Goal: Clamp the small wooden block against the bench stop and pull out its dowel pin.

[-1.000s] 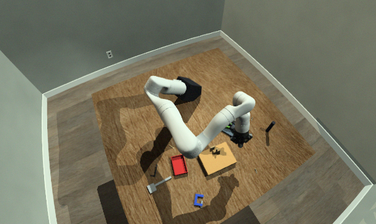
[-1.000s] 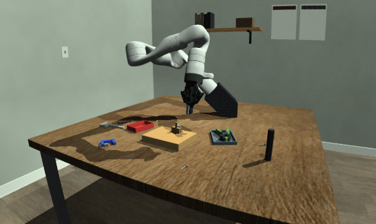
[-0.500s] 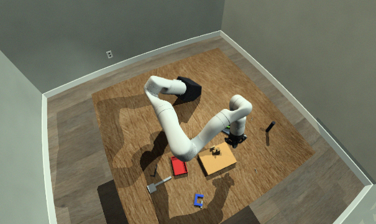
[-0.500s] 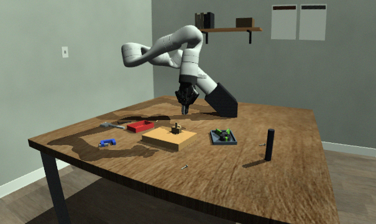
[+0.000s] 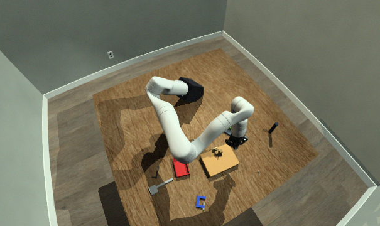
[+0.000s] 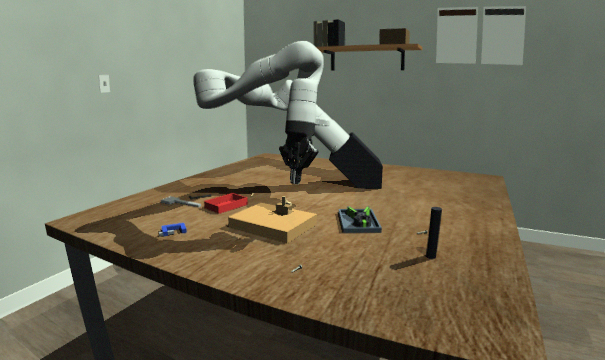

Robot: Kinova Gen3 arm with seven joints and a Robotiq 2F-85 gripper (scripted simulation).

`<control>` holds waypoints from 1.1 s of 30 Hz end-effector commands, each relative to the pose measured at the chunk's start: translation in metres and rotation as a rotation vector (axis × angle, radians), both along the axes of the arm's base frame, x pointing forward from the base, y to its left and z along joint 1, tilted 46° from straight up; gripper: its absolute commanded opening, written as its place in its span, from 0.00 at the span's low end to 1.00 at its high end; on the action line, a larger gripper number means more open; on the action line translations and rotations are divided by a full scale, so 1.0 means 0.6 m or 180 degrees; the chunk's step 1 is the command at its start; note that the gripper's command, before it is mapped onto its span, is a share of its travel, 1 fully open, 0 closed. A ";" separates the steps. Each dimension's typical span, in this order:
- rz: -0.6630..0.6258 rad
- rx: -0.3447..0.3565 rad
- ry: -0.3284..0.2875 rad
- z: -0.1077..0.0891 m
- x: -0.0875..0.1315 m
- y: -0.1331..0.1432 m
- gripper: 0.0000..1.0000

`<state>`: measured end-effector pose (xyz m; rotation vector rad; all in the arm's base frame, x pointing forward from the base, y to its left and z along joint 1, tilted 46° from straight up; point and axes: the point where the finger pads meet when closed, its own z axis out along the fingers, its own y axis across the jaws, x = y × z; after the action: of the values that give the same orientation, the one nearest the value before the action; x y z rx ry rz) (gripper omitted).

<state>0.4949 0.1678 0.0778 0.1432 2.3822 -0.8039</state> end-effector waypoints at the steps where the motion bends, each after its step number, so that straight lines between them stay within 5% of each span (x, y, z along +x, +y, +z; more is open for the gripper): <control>1: 0.0005 -0.0013 0.0029 0.003 -0.002 -0.003 0.10; 33: 0.0014 -0.0098 0.0227 0.012 -0.015 -0.026 0.10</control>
<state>0.4860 0.1517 0.0841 0.1000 2.4342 -0.8574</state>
